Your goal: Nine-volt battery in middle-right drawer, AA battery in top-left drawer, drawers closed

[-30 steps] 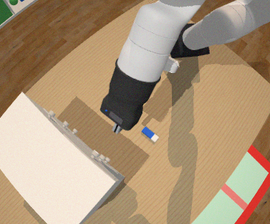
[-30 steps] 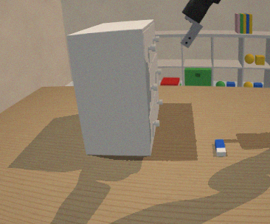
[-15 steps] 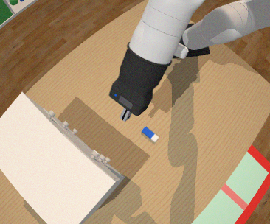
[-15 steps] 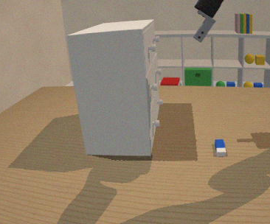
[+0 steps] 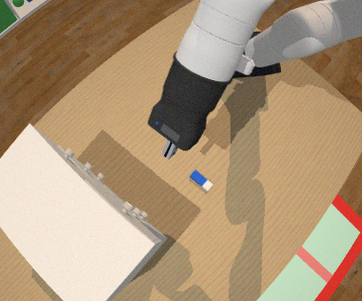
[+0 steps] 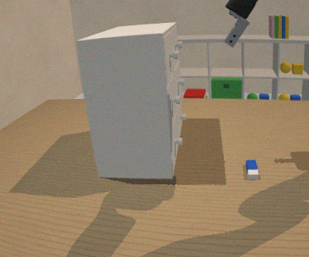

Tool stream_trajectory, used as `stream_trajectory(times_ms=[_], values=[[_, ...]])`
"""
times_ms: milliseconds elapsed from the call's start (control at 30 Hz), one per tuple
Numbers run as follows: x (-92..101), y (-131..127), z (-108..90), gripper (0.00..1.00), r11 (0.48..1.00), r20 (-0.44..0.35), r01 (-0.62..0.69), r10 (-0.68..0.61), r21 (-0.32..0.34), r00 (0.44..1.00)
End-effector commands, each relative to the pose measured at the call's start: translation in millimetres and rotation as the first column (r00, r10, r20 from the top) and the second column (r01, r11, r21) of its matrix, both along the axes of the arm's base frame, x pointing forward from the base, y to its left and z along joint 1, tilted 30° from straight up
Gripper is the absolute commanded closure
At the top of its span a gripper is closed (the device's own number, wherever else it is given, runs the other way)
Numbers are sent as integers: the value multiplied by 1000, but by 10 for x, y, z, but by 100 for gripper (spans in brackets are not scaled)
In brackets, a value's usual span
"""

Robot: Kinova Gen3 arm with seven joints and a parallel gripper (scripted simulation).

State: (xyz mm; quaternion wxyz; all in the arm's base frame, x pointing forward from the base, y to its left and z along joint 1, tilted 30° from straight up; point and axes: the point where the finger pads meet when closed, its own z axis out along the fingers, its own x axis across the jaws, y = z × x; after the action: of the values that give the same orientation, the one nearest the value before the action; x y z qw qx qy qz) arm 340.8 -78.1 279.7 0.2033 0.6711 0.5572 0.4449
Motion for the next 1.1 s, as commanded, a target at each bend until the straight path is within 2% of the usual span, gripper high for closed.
stream_trajectory(times_ms=[0,500,1000,1067], values=[[0,-6,5,100,1000,0,0,0,-1,1000],[-67,-24,47,100,1000,-38,-15,15,-1,999],[-312,-89,201,100,998,-175,-70,69,2,982],[-312,-89,201,100,998,-175,-70,69,2,982]])
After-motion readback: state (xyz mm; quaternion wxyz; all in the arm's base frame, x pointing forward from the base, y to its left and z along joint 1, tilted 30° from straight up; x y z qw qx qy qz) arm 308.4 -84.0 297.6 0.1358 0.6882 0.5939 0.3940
